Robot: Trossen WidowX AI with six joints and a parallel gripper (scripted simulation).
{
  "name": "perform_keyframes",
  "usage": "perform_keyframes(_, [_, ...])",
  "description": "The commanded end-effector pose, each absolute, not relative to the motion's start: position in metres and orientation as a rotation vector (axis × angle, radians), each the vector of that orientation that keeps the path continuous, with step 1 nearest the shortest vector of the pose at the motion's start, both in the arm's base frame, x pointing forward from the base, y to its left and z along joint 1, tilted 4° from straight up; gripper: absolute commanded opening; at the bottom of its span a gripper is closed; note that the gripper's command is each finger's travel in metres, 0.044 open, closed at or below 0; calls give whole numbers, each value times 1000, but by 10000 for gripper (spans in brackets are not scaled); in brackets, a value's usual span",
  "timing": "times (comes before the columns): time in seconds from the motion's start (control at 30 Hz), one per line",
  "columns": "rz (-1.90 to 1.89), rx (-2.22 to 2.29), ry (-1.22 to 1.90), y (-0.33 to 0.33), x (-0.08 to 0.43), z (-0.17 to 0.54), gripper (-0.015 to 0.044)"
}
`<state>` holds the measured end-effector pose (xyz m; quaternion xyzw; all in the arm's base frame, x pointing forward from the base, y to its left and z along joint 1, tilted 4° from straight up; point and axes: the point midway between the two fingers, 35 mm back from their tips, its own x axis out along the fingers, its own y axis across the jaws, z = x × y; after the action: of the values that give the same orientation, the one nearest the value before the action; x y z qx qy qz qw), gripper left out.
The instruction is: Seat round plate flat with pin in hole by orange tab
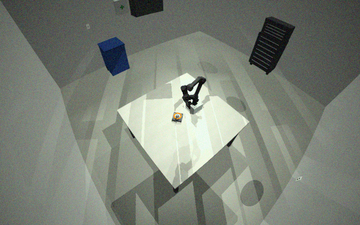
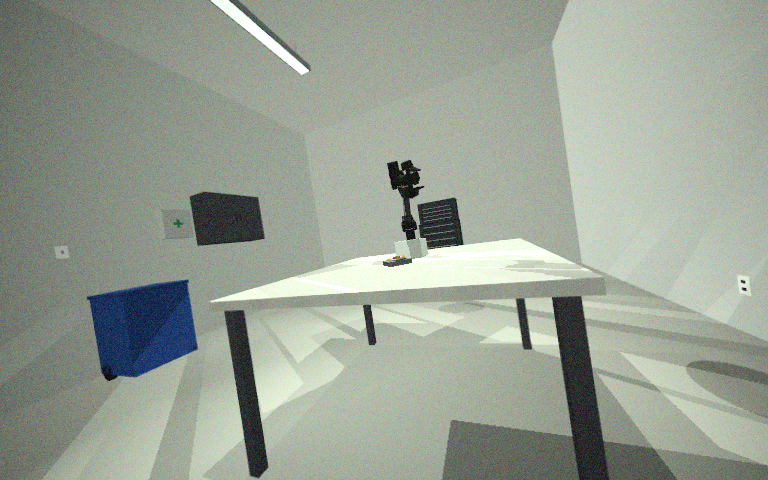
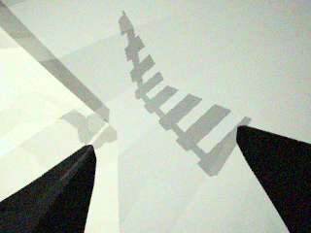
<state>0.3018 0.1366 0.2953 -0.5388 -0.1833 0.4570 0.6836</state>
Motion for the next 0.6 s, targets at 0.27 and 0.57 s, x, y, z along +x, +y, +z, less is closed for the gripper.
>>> perform_keyframes(0.27, [852,-659,494,73,364,179,164])
perform_keyframes(0.57, [325,-155,1281,-10,353,54,0])
